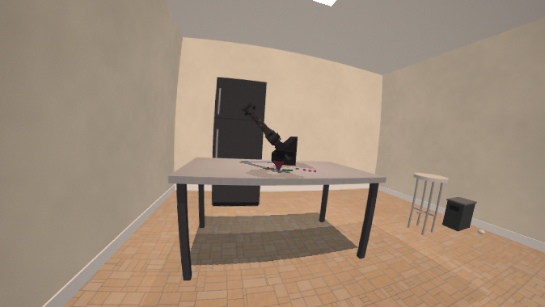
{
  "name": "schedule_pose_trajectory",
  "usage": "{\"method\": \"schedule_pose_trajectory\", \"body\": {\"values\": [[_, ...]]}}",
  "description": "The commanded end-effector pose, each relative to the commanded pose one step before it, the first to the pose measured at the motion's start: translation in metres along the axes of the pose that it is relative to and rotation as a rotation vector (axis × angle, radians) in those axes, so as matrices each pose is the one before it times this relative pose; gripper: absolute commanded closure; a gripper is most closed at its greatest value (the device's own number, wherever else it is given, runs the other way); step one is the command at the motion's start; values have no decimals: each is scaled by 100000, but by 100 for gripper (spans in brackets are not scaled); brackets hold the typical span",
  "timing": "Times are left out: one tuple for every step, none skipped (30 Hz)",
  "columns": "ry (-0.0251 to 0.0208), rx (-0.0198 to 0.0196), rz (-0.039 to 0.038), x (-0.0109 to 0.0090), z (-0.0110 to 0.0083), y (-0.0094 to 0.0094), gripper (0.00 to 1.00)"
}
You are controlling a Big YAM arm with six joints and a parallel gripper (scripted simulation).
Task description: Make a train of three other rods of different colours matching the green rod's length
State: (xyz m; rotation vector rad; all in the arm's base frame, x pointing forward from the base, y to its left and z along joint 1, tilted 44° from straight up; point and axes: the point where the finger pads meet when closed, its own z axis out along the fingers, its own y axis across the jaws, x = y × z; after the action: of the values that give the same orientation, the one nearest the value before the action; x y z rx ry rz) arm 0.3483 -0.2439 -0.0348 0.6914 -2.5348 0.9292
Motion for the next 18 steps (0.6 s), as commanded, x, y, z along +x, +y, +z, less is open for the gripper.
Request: {"method": "schedule_pose_trajectory", "body": {"values": [[-1067,686,96,-168,-136,-570,92],[0,0,0,0,0,0,88],[0,0,0,0,0,0,88],[0,0,0,0,0,0,88],[0,0,0,0,0,0,84],[0,0,0,0,0,0,84],[0,0,0,0,0,0,84],[0,0,0,0,0,0,80],[0,0,0,0,0,0,80],[0,0,0,0,0,0,80],[0,0,0,0,0,0,80],[0,0,0,0,0,0,80],[0,0,0,0,0,0,77],[0,0,0,0,0,0,77],[0,0,0,0,0,0,77],[0,0,0,0,0,0,77],[0,0,0,0,0,0,77],[0,0,0,0,0,0,77]]}}
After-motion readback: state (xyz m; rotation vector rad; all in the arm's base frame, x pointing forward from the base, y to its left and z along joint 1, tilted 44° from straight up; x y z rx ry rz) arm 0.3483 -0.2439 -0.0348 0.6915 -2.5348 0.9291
